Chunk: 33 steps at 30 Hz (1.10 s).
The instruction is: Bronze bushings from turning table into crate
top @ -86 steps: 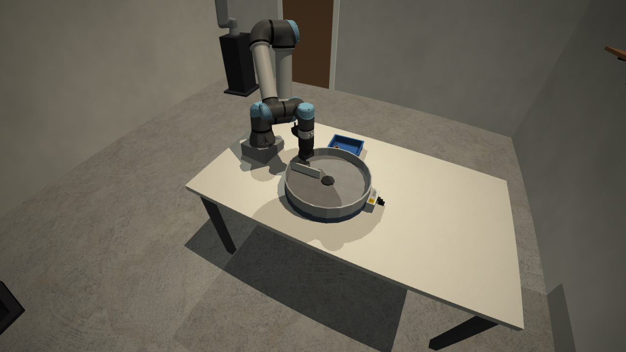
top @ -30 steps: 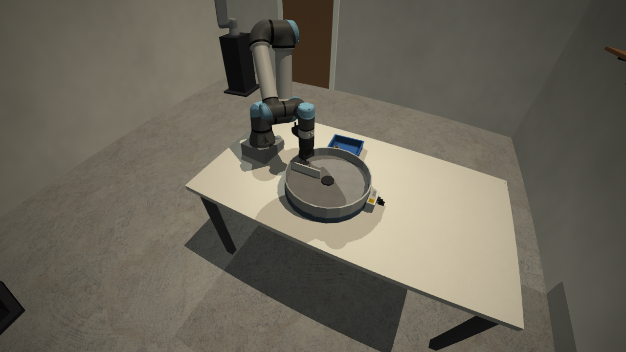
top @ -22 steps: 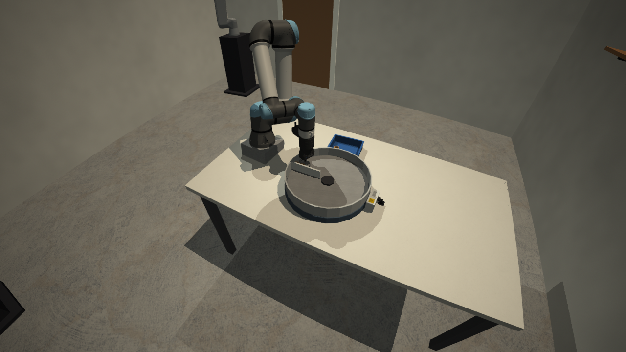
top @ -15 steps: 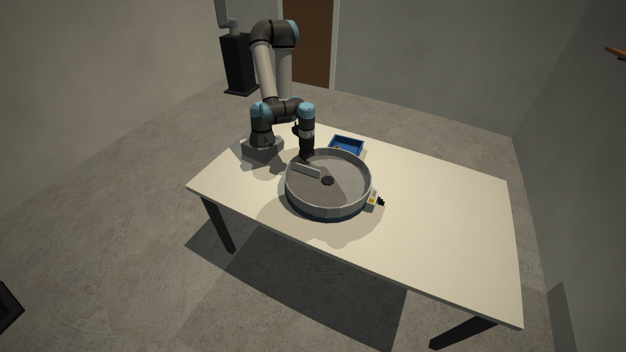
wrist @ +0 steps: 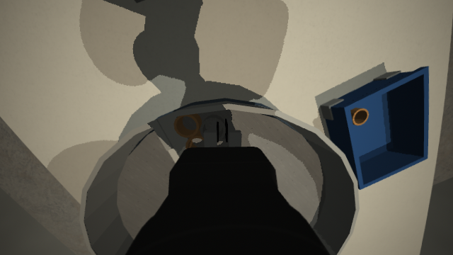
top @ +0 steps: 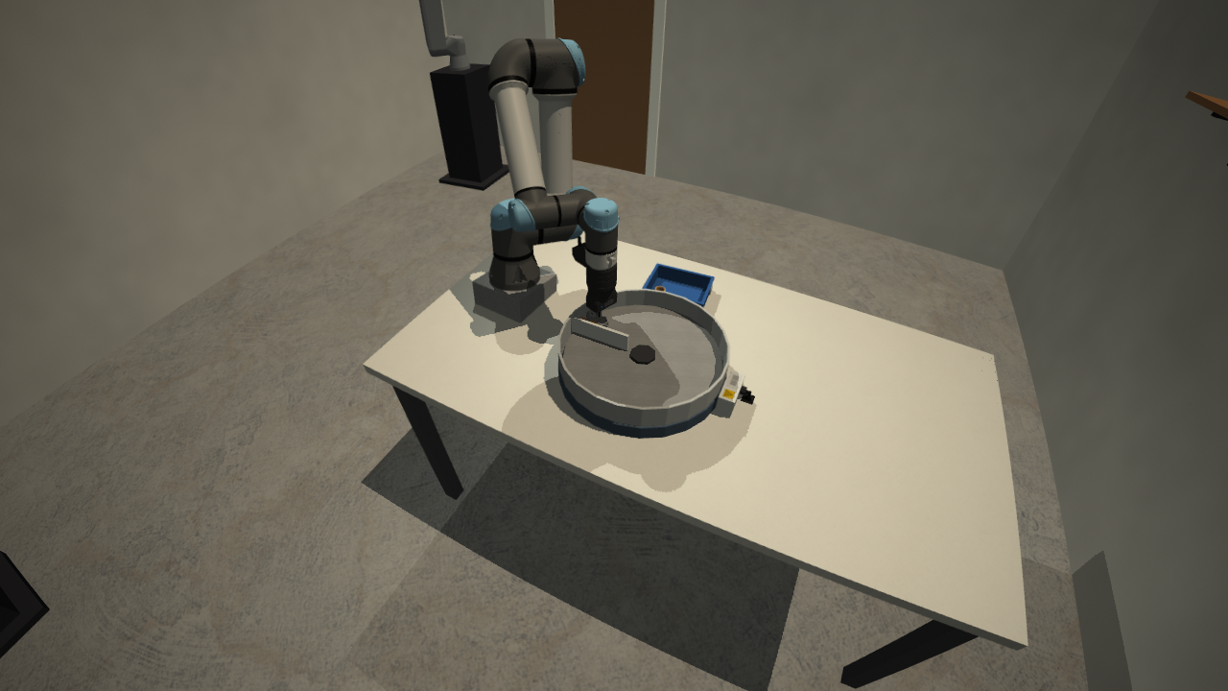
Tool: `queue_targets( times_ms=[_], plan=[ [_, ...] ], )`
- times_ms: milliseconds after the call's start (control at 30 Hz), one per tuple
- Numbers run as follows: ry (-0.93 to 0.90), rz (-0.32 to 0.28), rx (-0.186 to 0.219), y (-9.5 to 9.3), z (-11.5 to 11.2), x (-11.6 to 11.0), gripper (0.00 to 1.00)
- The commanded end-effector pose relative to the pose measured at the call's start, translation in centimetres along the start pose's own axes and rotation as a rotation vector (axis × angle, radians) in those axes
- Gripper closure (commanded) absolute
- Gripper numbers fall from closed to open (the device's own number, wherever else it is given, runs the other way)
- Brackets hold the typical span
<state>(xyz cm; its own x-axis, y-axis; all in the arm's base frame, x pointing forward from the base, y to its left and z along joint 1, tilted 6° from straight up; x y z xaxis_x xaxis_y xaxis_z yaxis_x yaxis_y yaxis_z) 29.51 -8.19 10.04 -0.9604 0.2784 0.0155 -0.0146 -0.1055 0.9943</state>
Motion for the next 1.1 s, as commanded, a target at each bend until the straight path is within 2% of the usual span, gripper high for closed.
queue_targets(
  times_ms=[0, 1067],
  plan=[
    [0.000, -0.001, 0.001, 0.5, 0.0, 0.0, 1.00],
    [0.000, -0.001, 0.001, 1.7, 0.0, 0.0, 1.00]
  ],
)
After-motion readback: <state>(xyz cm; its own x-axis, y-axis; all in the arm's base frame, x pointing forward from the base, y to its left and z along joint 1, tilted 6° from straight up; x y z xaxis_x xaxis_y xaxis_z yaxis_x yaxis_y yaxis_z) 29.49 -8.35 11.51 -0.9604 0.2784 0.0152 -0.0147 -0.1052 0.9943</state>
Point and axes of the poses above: the point where the finger pads meet when closed, its own y axis back along the fingers, its own z axis across the jaws, x = y × z, the point moved 9 cm from there along y, back along the fingers, and after that the axes turned 10 degrees about y, right-handed, at the moved point
